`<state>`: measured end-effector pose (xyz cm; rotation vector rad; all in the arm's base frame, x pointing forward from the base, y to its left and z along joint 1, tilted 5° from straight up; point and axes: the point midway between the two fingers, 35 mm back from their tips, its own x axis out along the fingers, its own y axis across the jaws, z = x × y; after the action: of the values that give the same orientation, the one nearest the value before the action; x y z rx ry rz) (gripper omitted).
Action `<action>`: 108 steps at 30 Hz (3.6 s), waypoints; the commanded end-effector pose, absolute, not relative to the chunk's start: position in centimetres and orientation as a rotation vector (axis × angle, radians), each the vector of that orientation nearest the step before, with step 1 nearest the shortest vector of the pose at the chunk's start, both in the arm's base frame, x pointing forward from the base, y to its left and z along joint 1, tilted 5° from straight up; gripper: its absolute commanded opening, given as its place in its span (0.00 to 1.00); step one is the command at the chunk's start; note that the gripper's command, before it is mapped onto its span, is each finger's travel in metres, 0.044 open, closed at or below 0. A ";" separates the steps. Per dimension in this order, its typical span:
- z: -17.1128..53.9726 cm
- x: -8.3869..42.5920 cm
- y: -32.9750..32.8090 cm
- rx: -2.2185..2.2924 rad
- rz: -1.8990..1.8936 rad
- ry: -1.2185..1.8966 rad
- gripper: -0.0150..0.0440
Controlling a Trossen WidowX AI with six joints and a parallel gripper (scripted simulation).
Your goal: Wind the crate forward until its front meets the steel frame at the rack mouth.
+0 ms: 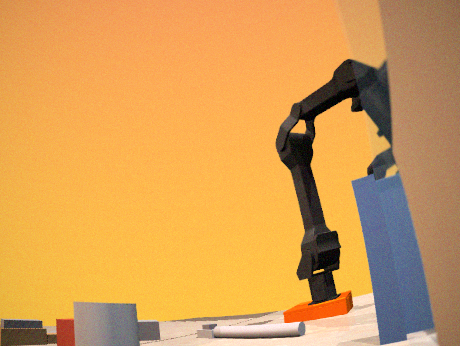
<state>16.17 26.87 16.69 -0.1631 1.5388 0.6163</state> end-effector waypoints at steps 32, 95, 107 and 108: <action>16.8 16.2 26.8 0.315 1.089 1.567 0.25; 14.6 14.8 24.0 0.773 1.495 1.503 0.25; 14.6 13.3 21.9 0.785 1.501 1.506 0.25; 14.6 13.2 21.8 0.788 1.502 1.505 0.25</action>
<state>13.40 22.26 14.26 0.7774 1.5178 1.4929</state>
